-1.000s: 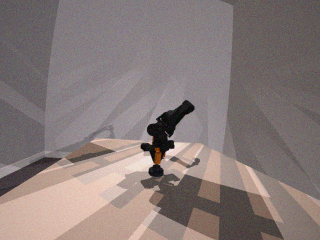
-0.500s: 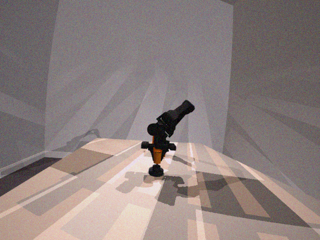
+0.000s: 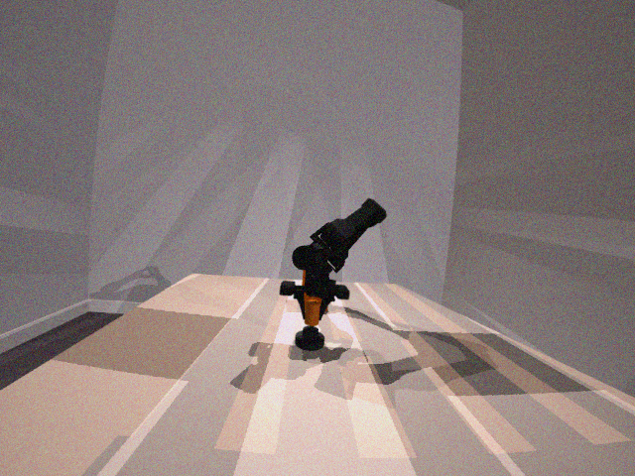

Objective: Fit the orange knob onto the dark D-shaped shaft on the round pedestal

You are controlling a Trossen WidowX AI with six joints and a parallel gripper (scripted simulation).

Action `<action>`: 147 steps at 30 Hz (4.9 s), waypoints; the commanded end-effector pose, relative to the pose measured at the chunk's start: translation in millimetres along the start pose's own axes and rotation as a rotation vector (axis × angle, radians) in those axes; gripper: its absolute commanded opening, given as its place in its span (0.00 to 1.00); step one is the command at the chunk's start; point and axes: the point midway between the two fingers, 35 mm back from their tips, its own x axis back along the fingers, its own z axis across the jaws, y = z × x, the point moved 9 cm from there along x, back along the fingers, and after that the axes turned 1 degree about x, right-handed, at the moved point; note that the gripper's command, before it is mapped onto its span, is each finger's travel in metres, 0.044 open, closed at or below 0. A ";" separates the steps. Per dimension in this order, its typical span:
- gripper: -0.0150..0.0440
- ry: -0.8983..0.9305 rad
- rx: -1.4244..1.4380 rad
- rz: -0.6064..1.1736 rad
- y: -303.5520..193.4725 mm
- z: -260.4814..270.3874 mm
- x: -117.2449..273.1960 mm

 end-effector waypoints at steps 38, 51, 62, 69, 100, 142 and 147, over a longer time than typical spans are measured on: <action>0.25 -0.001 -0.212 -0.003 -0.4 -1.5 -1.1; 0.25 -0.001 -0.213 -0.003 -3.6 -0.6 -1.3; 0.25 -0.001 -0.213 -0.003 -3.2 -0.3 2.1; 0.25 -0.001 -0.298 -0.003 -3.1 0.1 4.3; 0.25 0.000 -0.508 -0.003 0.3 -0.5 4.0; 0.25 0.000 -0.841 -0.004 3.4 -1.1 3.3; 0.25 0.000 -0.841 -0.003 3.5 -0.8 2.0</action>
